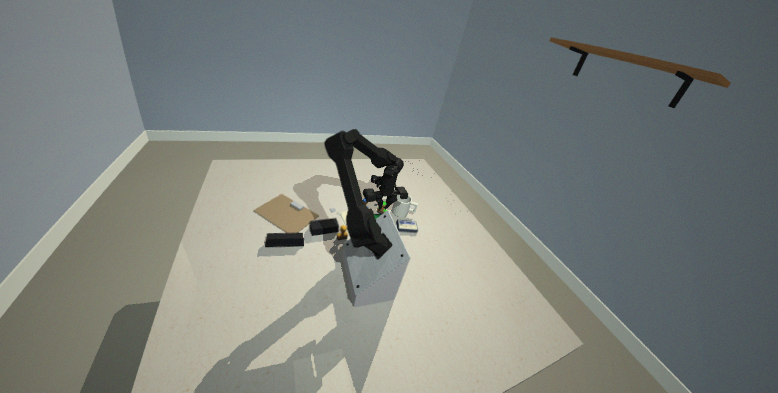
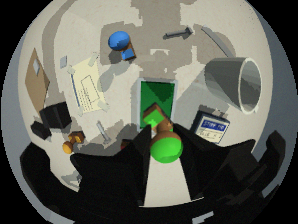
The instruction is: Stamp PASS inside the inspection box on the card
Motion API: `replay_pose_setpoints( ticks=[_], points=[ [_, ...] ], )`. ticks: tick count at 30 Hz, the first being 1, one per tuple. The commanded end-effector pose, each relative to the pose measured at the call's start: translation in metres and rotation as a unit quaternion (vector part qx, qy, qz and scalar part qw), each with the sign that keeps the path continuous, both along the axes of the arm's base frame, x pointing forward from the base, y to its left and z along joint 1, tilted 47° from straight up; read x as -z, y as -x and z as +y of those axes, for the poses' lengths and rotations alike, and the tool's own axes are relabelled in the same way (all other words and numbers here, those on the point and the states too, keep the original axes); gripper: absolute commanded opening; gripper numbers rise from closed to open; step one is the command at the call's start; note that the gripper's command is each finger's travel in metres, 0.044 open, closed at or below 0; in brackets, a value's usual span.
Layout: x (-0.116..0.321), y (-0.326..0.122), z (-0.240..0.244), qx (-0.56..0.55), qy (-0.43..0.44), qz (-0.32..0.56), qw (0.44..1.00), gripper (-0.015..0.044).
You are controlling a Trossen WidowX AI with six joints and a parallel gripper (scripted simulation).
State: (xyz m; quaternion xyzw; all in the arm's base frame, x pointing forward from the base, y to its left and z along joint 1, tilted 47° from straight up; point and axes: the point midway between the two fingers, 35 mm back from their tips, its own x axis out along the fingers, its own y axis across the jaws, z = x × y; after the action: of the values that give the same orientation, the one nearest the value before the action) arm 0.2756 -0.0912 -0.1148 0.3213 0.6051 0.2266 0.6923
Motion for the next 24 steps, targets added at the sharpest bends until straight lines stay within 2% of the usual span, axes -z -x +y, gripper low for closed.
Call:
replay_pose_setpoints(
  ticks=[1, 24],
  points=[
    [0.002, -0.001, 0.003, 0.003, -0.003, 0.001, 1.000, 0.0000],
    [0.013, -0.003, 0.014, 0.003, -0.003, 0.001, 1.000, 0.0000]
  ],
)
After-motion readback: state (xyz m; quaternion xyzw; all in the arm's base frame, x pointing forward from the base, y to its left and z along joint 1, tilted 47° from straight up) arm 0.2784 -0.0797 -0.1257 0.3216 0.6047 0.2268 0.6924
